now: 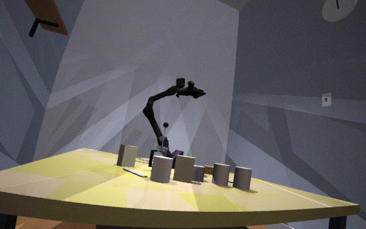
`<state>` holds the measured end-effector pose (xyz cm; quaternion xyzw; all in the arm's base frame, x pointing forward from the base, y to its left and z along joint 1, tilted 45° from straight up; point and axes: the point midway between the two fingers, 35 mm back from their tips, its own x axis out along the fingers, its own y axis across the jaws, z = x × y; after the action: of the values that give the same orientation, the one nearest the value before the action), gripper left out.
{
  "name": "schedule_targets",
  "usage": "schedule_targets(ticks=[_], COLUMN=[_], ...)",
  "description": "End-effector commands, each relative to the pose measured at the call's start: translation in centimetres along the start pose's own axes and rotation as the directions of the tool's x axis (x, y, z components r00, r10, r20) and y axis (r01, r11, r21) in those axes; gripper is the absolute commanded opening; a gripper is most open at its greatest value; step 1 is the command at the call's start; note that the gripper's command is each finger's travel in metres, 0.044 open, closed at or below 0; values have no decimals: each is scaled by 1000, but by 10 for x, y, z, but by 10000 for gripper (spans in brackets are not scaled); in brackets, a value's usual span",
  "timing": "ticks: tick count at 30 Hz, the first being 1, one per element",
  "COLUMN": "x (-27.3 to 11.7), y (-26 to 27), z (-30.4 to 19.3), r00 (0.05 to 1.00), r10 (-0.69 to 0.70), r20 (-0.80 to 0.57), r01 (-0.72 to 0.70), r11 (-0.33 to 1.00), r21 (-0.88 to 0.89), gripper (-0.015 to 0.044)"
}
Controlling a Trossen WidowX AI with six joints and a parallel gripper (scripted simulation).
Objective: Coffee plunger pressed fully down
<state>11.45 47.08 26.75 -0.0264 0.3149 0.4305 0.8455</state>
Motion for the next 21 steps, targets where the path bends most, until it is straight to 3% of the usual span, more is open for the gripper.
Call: schedule_targets(ticks=[1,6,11,16,21], x=[-2,-23,-62,-115,-180], y=[-57,-141,-218,-284,-337], z=[-8,-17,-29,-36,-38], r00=[979,868,669,401,89], r10=[-202,-492,-737,-912,-996], r20=[-32,-69,-93,-88,-32], r01=[203,496,743,916,994], r11=[978,865,668,402,91], r21=[37,68,49,11,-62], gripper=[440,440,440,440,440])
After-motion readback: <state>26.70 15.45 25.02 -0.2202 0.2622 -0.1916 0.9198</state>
